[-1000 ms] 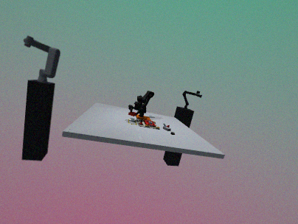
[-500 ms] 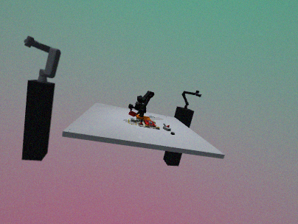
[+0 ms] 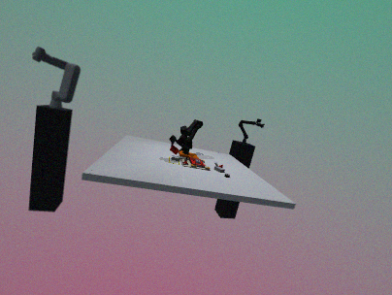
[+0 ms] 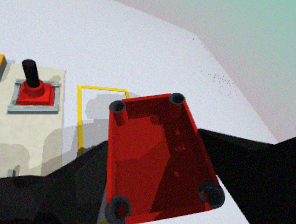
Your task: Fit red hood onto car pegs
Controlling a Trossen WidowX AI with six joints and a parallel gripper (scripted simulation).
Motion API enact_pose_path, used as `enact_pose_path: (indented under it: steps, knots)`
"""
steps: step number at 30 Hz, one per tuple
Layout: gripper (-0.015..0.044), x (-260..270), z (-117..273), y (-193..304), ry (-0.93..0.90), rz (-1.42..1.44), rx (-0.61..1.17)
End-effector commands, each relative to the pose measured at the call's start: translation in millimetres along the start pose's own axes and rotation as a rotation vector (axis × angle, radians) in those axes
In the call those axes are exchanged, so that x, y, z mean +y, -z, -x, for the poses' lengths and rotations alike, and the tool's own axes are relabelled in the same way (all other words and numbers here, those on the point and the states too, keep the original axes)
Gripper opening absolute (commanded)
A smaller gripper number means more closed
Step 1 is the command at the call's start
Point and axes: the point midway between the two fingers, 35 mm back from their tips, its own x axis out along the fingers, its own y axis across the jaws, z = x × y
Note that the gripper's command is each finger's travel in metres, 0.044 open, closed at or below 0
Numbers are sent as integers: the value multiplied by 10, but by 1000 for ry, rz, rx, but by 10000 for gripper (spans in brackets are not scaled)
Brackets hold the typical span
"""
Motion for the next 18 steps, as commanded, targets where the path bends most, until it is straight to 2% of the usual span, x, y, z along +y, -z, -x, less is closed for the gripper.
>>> enact_pose_path:
  steps: [1,18]
  knots:
    - [0,0,-1,-9,-1,104,-5]
    - [0,0,-2,-7,0,525,-5]
